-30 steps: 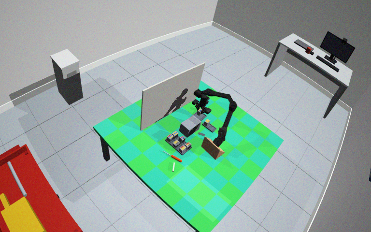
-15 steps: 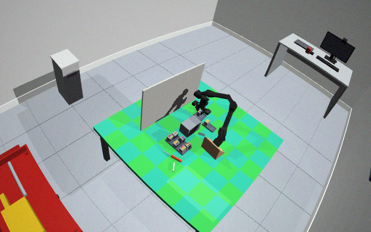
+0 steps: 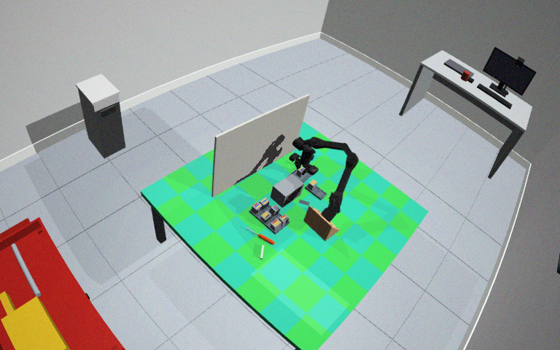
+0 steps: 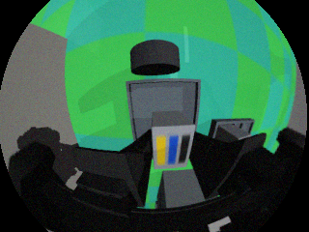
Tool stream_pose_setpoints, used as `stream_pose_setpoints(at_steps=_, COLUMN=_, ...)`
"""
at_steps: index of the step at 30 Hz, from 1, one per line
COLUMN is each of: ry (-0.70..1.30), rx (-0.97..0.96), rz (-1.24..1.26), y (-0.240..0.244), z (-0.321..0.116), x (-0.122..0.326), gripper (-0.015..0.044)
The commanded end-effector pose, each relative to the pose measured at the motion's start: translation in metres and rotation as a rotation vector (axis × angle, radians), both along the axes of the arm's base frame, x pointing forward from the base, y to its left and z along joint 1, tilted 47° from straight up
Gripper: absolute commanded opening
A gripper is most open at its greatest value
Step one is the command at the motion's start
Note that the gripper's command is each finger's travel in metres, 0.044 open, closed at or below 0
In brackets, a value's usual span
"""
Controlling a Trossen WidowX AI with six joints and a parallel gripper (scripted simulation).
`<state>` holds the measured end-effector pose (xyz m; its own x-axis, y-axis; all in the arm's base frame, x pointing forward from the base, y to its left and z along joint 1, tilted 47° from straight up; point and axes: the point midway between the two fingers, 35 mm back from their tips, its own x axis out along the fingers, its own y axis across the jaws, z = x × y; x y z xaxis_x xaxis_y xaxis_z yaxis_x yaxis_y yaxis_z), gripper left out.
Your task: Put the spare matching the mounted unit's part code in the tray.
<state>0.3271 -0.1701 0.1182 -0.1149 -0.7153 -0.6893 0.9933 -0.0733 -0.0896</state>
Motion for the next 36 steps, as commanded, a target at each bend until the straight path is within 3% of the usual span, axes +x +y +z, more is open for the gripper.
stream_pose_setpoints(at_steps=1, ry=0.0, rx=0.0, rz=0.0, y=0.0, z=0.0, x=0.0, gripper=0.0026)
stream_pose_setpoints(at_steps=17, ry=0.001, rx=0.0, rz=0.002, y=0.002, z=0.002, x=0.001, gripper=0.044)
stream_pose_setpoints(at_steps=25, ry=0.058, rx=-0.001, rz=0.066, y=0.075, z=0.07, x=0.012, gripper=0.044)
stream_pose_setpoints(at_steps=36, ry=0.043, rx=-0.006, rz=0.082, y=0.076, z=0.07, x=0.015, gripper=0.044)
